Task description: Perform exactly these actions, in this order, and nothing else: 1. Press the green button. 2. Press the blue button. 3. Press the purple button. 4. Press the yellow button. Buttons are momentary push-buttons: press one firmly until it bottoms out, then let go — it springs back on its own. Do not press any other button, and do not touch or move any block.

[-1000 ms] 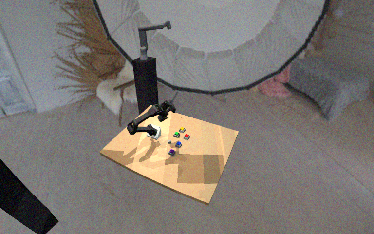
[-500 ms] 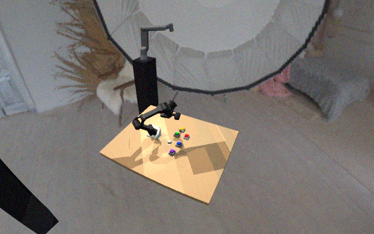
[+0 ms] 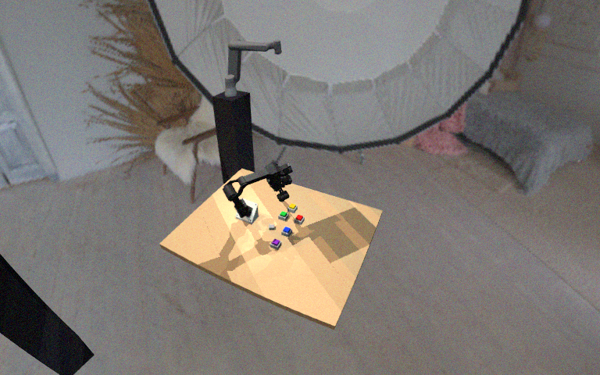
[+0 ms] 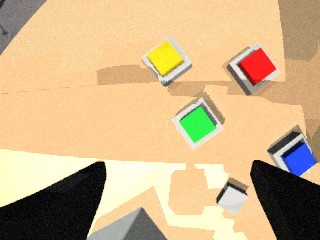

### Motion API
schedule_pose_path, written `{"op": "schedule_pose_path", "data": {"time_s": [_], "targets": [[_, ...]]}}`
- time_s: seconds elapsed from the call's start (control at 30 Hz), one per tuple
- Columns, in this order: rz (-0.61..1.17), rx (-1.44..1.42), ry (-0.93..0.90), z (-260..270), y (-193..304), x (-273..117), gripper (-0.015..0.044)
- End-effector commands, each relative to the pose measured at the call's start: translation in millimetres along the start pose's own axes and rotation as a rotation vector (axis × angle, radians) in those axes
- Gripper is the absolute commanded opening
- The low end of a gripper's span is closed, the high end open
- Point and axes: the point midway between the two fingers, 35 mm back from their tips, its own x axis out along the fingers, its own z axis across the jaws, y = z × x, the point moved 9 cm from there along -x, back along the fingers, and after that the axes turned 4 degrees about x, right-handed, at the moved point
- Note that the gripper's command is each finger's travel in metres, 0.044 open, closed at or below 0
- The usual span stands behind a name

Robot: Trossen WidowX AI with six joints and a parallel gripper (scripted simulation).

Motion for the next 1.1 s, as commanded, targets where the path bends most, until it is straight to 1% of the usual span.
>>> {"op": "schedule_pose_path", "data": {"time_s": [0.0,0.13,0.77,0.83,0.93,0.97,1.07], "targets": [[0.138,0.764,0.229,4.2,-31.5,40.8,0.0400],[0.142,0.917,0.279,5.3,-34.4,48.5,0.0400],[0.142,0.917,0.279,5.3,-34.4,48.5,0.0400],[0.141,0.917,0.279,3.2,-33.0,58.7,0.0348],[0.141,0.917,0.280,-4.3,-23.0,98.0,0.0269],[0.141,0.917,0.280,-5.5,-20.5,105.1,0.0242],[0.142,0.917,0.281,-5.9,-19.6,107.4,0.0164]]}}
